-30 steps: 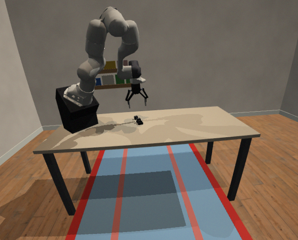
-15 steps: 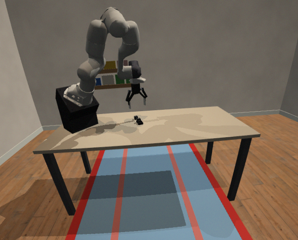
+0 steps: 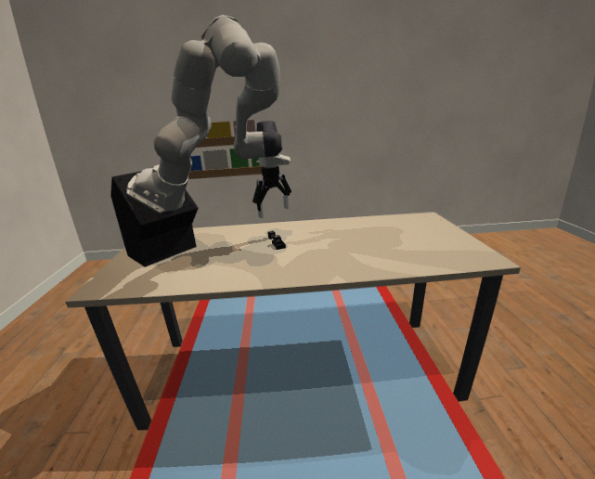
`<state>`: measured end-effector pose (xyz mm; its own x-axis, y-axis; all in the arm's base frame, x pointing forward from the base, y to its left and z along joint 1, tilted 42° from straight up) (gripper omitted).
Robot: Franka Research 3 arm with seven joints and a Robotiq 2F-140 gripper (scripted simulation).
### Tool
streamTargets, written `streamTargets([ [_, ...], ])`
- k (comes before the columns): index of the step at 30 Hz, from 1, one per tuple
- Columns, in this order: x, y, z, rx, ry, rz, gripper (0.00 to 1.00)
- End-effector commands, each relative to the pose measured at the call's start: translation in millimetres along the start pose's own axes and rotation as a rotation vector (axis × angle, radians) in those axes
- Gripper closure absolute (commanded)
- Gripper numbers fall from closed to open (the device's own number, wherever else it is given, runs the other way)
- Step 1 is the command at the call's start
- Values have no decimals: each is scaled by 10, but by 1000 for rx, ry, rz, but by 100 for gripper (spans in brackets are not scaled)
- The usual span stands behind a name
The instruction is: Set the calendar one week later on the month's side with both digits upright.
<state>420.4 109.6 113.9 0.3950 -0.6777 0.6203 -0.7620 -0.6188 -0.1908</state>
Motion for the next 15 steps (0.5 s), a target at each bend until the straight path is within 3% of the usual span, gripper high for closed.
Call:
streamTargets([
  [1,-2,-12,5,-15,-8,-172,0],
  [15,-47,-20,17,-15,-11,-395,0],
])
Point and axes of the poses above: the point where the finger pads meet when closed, its own z axis out along the fingers, its own y axis across the jaws, x = y × z, the point moved 4 cm from there along -z, back along the fingers, and after that the axes turned 7 degrees about z, right-handed, at the moved point
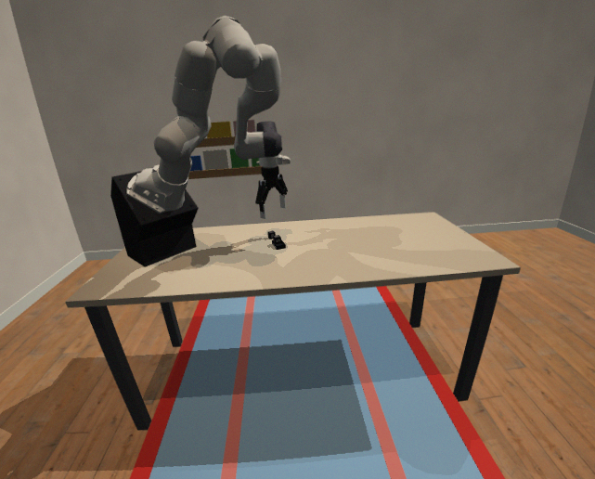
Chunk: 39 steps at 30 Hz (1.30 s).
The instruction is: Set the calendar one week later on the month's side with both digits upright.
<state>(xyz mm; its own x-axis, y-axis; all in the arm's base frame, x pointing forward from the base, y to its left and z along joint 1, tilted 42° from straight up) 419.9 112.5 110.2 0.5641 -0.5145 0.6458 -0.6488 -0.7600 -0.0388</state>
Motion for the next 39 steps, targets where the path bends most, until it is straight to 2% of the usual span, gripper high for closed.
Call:
streamTargets([
  [1,-3,-14,4,-12,-11,-174,0],
  [13,-39,-28,16,-12,-13,-368,0],
  [16,-40,-29,16,-12,-13,-374,0],
  [18,-53,-33,21,-13,-13,-441,0],
  [39,-114,-54,46,-14,-16,-774,0],
])
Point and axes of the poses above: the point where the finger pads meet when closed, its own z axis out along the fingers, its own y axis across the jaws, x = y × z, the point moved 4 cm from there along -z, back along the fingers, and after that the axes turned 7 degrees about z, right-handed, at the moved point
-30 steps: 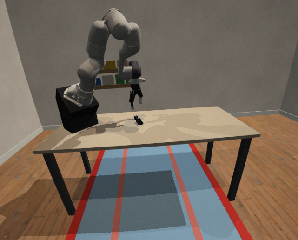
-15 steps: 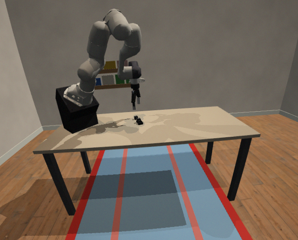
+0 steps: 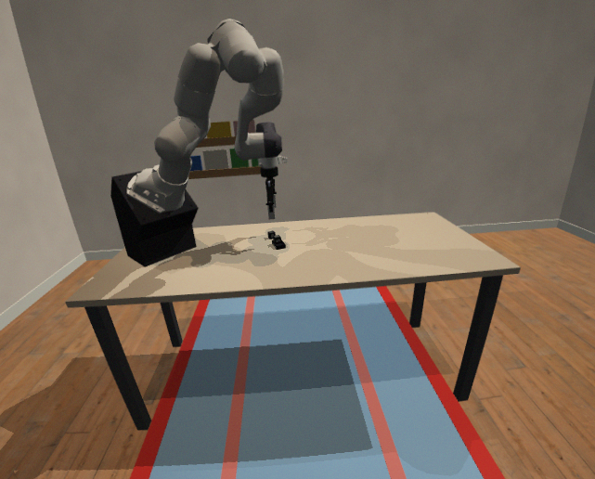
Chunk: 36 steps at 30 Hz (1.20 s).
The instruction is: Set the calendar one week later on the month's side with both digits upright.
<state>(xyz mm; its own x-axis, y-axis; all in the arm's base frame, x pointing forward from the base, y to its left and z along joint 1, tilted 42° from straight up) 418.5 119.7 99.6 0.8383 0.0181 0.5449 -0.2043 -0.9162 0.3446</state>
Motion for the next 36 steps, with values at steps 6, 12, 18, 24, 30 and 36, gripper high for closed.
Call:
streamTargets([
  [6,-4,-25,9,-6,-14,-255,0],
  [12,-14,-38,17,-7,-14,-348,0],
  [18,-26,-52,26,-8,-15,-446,0],
  [24,-37,-65,34,-9,-15,-544,0],
  [30,-46,-75,42,-10,-16,-626,0],
  [36,-58,-89,52,-11,-16,-734,0],
])
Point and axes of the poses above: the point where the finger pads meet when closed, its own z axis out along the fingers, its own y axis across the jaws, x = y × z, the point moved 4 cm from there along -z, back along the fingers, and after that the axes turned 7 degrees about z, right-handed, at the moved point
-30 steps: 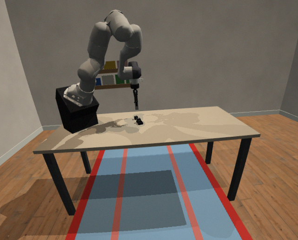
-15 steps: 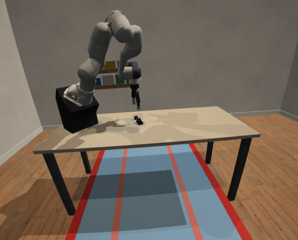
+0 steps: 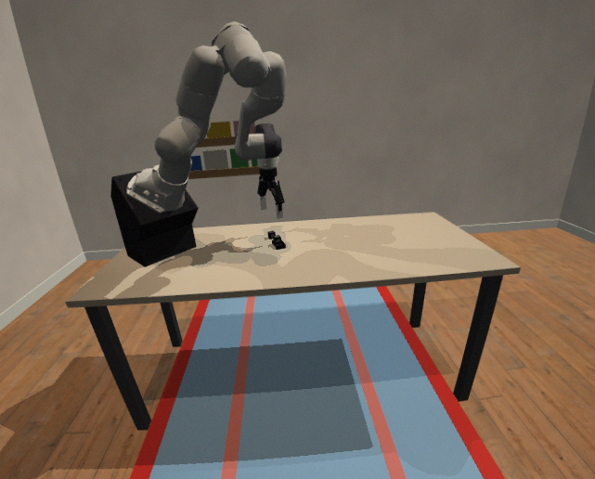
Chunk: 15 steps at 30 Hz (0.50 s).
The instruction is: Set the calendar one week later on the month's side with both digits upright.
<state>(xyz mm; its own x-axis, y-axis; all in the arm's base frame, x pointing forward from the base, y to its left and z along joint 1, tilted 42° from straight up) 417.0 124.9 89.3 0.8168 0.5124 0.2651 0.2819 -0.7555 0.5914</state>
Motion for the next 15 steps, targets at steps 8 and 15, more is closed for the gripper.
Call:
streamTargets([
  [8,9,-21,13,-1,-14,-271,0],
  [15,6,-40,25,-3,-15,-396,0],
])
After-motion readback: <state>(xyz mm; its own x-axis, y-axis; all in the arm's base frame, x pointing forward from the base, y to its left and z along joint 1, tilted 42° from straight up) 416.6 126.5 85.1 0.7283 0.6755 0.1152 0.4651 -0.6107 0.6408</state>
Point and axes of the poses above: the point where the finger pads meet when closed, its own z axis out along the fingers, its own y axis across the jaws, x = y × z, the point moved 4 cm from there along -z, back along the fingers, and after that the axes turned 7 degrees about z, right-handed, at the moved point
